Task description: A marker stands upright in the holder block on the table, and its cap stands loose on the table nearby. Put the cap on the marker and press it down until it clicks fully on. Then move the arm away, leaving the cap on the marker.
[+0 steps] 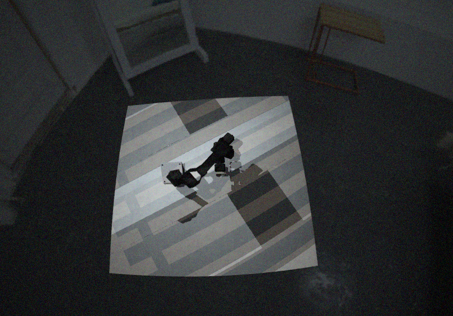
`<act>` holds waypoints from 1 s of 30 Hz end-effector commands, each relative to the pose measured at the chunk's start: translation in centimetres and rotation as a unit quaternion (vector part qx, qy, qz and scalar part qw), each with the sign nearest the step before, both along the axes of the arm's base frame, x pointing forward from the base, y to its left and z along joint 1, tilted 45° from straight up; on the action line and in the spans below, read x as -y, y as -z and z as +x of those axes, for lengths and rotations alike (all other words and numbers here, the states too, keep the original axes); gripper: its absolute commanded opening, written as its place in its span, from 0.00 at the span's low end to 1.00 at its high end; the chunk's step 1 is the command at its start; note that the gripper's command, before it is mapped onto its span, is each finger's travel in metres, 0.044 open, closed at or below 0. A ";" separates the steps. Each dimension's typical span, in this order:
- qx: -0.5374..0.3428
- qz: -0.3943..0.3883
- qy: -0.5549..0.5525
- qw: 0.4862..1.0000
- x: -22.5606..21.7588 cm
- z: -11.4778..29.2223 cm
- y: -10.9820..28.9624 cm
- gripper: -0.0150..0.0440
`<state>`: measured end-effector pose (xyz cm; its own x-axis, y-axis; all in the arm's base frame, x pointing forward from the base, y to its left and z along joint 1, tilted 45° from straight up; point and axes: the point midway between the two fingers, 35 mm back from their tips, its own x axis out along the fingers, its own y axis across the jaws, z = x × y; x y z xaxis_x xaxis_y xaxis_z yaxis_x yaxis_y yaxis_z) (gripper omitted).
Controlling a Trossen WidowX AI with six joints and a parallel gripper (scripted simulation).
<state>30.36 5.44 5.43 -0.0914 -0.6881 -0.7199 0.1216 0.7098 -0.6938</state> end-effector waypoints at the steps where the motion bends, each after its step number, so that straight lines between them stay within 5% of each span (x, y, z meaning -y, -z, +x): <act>1: 0.001 -0.002 0.001 1.000 0.5 -0.1 0.4 0.25; 30: 0.005 0.000 0.002 1.000 2.2 -0.2 2.4 0.25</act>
